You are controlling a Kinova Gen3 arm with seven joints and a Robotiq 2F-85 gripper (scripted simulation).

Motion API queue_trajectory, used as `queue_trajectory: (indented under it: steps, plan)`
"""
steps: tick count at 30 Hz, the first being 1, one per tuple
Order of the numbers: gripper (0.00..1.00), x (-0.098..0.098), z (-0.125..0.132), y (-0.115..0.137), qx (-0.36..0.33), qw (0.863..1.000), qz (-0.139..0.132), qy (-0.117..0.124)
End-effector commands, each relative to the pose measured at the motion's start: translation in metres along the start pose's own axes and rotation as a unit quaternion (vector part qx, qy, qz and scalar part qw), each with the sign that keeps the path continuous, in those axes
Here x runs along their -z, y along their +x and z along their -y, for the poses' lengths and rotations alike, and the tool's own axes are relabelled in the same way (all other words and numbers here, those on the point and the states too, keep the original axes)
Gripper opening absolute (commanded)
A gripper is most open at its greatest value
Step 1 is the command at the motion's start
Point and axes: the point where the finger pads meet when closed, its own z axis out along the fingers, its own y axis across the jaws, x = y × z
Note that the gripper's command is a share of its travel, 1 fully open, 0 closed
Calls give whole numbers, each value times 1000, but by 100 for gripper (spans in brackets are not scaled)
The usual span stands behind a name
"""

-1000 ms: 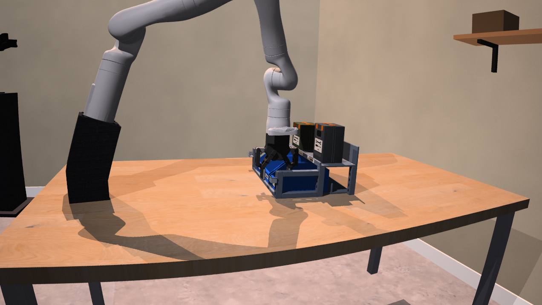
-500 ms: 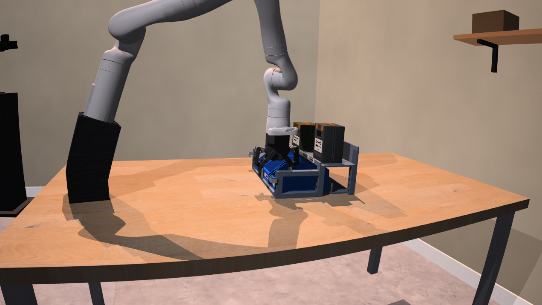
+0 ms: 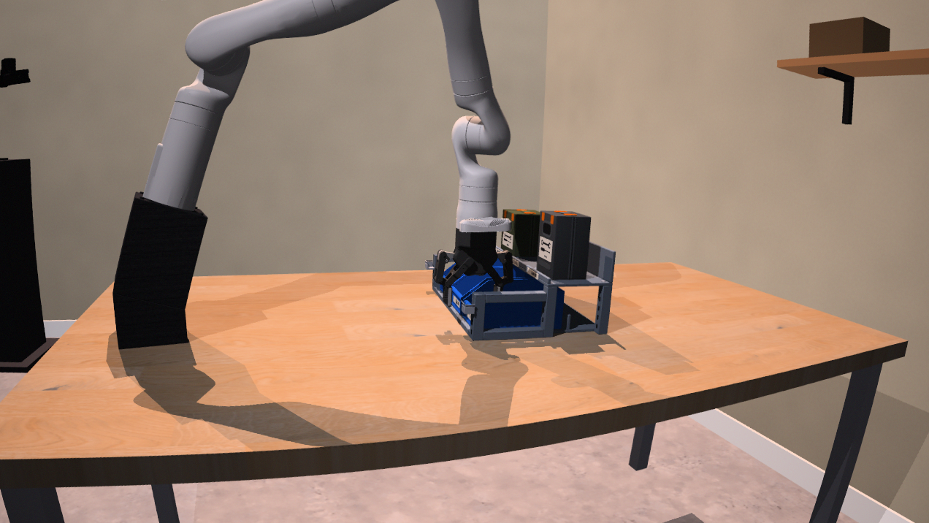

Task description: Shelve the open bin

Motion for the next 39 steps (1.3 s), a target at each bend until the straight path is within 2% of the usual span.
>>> queue_trajectory:
  steps: [1,23,28,39]
  plan:
    - [100,1,1,0,0,1000,0,1]
    - [100,1,1,0,0,1000,0,1]
    - [100,41,1,0,0,1000,0,1]
    - [100,41,1,0,0,1000,0,1]
